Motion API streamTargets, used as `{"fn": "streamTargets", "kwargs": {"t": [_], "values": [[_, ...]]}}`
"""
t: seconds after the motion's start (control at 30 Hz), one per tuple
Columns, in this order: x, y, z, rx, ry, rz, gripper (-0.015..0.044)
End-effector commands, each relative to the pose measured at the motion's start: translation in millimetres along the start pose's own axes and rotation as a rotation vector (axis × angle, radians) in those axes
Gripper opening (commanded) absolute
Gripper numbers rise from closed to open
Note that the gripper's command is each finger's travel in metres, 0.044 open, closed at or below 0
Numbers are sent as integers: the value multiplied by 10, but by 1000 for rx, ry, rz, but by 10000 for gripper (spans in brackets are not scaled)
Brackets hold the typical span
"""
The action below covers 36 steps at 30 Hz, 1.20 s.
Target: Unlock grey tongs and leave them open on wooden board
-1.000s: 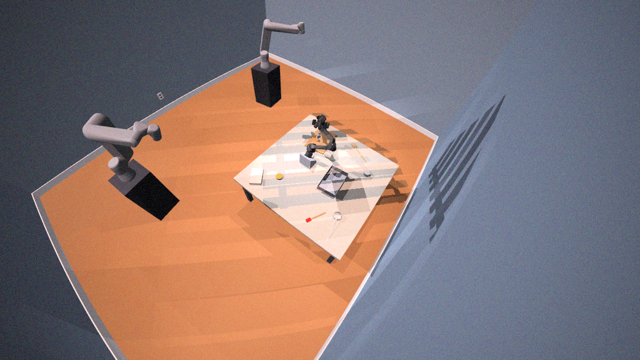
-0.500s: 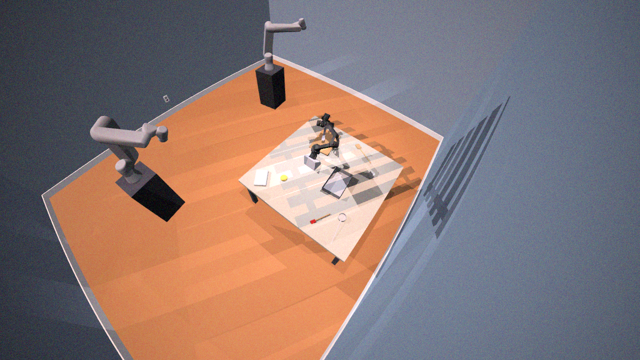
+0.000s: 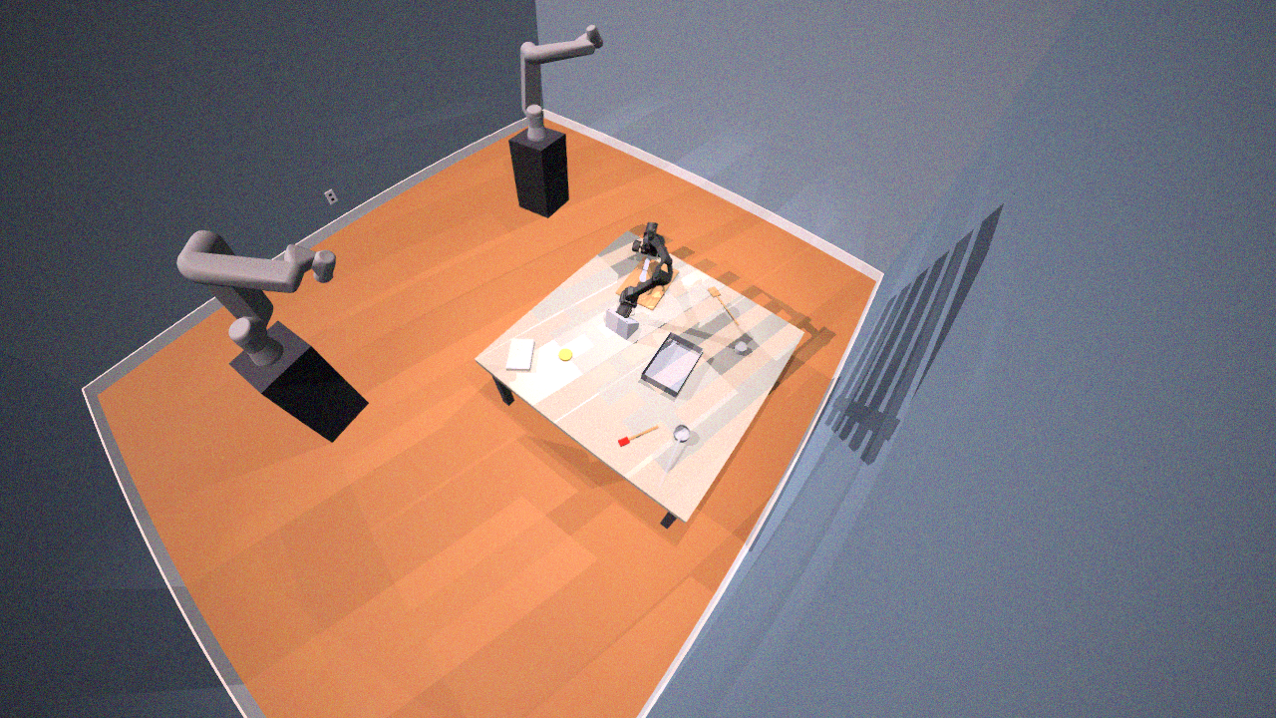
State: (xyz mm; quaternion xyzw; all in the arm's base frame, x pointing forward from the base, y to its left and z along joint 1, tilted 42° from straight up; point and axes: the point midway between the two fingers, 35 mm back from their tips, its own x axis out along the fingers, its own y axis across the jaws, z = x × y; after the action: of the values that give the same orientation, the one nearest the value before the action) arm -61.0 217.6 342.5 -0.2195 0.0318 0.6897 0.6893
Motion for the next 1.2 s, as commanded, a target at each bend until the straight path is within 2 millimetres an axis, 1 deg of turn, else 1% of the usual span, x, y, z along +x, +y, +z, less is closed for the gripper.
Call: {"fn": "streamTargets", "kwargs": {"t": [0.0, 0.27, 0.57, 0.93, 1.17], "values": [[9, -30, -42, 31, 76, 9, -150], [12, -110, -193, 105, 263, 4, -150], [-55, -202, -361, 210, 467, -22, -150], [-52, -205, -371, 215, 477, -24, -150], [38, -185, -399, 216, 479, -24, -150]]}}
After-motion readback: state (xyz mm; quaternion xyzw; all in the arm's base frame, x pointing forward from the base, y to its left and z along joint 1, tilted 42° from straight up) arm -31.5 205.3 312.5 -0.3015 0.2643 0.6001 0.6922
